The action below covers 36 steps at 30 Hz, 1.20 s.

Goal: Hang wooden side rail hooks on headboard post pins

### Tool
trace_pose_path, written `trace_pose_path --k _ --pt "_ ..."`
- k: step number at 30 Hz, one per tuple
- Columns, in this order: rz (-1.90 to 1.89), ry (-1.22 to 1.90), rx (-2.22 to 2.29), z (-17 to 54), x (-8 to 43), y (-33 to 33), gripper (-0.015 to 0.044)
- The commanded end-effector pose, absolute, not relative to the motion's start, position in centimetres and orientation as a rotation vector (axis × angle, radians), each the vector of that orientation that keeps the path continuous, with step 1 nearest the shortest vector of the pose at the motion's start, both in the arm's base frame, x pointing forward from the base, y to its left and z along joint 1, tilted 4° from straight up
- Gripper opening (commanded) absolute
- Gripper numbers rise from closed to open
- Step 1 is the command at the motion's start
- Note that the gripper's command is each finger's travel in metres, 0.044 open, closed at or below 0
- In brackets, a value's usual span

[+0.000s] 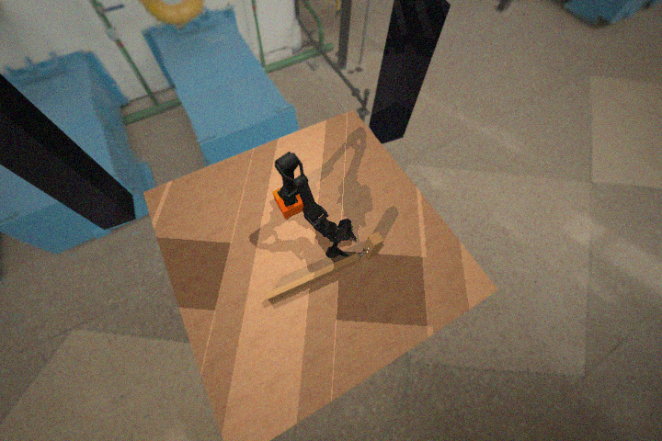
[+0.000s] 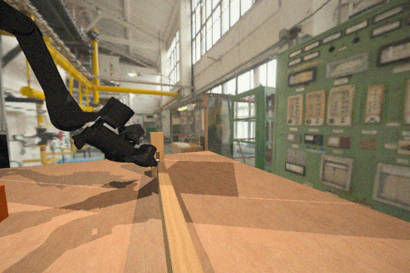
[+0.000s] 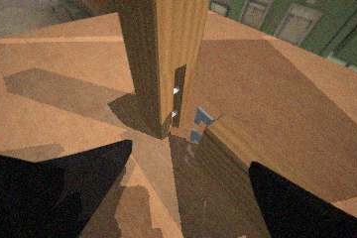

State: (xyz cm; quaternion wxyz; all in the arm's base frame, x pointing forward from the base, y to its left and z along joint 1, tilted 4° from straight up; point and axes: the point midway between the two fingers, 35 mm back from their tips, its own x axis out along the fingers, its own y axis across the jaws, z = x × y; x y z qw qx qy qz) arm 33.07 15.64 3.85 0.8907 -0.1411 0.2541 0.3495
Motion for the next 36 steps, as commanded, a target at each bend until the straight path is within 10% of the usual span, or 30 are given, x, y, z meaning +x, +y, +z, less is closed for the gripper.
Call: trace_pose_path --k 1,36 --pt "0.887 0.568 -0.347 8.5 34.3 14.3 0.0440" --pt "0.826 0.765 -0.153 10.2 35.2 13.7 0.0440"
